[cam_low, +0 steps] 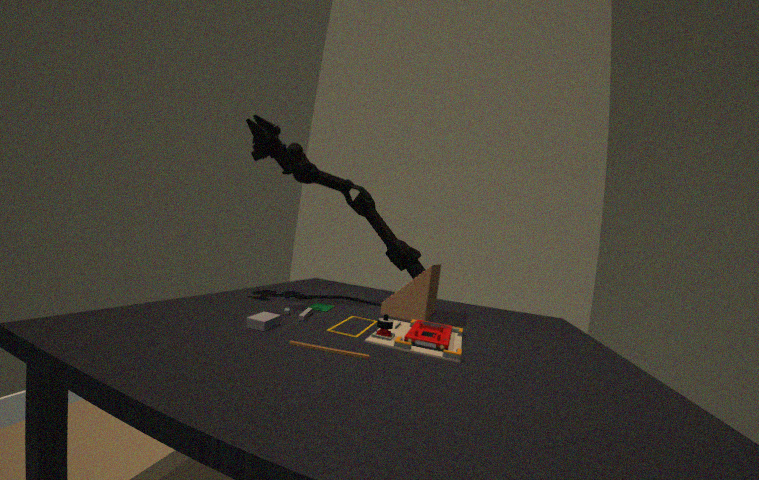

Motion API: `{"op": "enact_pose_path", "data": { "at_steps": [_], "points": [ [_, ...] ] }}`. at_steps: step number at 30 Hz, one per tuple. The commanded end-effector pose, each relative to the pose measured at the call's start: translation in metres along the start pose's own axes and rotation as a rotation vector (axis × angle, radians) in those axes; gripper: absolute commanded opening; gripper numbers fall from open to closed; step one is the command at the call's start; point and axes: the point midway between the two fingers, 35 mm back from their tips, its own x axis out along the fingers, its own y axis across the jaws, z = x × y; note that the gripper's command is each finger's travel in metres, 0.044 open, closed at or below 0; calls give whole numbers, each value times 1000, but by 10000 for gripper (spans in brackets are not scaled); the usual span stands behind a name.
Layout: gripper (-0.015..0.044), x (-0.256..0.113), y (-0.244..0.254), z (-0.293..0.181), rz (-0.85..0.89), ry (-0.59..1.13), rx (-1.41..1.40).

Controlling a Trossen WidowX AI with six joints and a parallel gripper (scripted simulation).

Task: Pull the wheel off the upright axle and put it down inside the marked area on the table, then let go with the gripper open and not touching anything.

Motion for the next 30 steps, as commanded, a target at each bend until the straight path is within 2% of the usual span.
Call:
{"op": "enact_pose_path", "data": {
  "at_steps": [1, 4, 13, 20, 30],
  "points": [
    [374, 0, -1, 0, -2, -1, 0],
    [300, 1, -15, 3, -34, -18, 2],
    [300, -3, -120, 11, -287, -120, -15],
    [300, -23, -215, 6, -536, -171, -74],
    [300, -61, -298, -13, -814, -142, -202]
  ]
}}
